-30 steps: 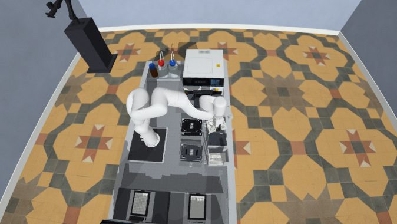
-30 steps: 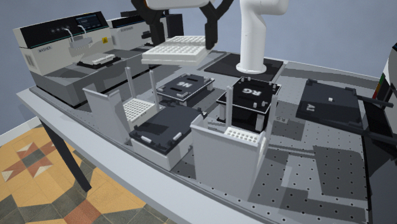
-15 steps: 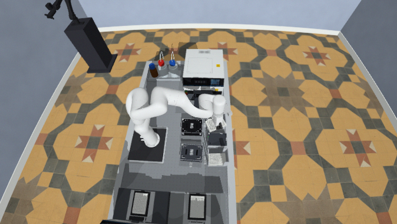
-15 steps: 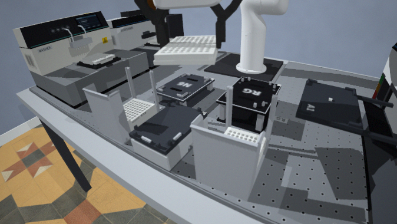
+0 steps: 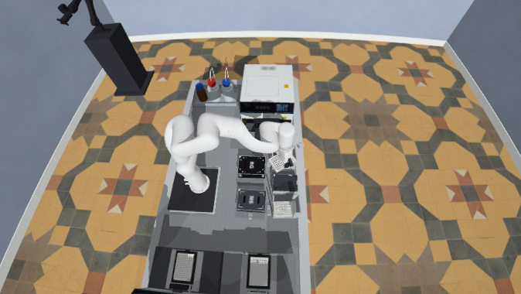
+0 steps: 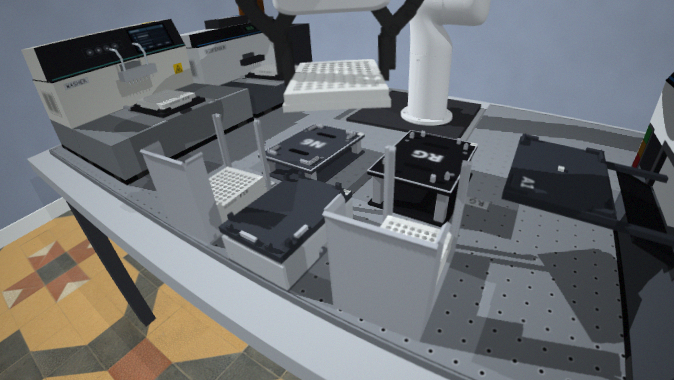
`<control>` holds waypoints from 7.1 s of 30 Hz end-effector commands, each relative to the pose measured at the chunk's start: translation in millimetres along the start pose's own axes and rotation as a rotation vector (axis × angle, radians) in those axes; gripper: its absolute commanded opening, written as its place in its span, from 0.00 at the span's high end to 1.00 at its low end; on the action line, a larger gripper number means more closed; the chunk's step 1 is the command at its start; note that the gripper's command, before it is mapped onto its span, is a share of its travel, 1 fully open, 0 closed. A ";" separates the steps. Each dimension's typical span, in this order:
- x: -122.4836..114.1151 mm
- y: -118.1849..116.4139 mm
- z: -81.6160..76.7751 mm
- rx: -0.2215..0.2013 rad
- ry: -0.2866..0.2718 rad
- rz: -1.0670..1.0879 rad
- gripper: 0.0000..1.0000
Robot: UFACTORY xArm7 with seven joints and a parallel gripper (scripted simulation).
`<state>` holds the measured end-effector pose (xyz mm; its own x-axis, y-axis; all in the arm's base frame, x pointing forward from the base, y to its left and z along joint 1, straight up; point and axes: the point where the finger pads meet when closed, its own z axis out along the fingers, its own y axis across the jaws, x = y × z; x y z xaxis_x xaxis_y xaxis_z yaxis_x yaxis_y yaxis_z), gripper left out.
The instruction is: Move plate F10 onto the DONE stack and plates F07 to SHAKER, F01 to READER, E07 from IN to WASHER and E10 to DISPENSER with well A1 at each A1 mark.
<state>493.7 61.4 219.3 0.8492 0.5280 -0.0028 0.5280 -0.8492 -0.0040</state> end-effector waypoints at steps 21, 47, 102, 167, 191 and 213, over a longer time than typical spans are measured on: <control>4.9 -22.8 -1.9 -0.002 0.004 -0.267 1.00; 8.8 -45.8 -1.9 -0.002 0.004 -0.523 1.00; 20.5 -115.1 -1.9 -0.003 0.004 -1.095 1.00; 29.4 -167.9 -1.9 -0.004 0.003 -1.760 1.00; 33.9 -194.2 -1.9 -0.005 0.003 -2.017 1.00; 36.6 -210.8 -1.9 -0.005 0.003 -2.227 1.00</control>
<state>414.0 256.1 220.2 -0.9230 0.3848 0.0045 0.3848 0.9230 0.0001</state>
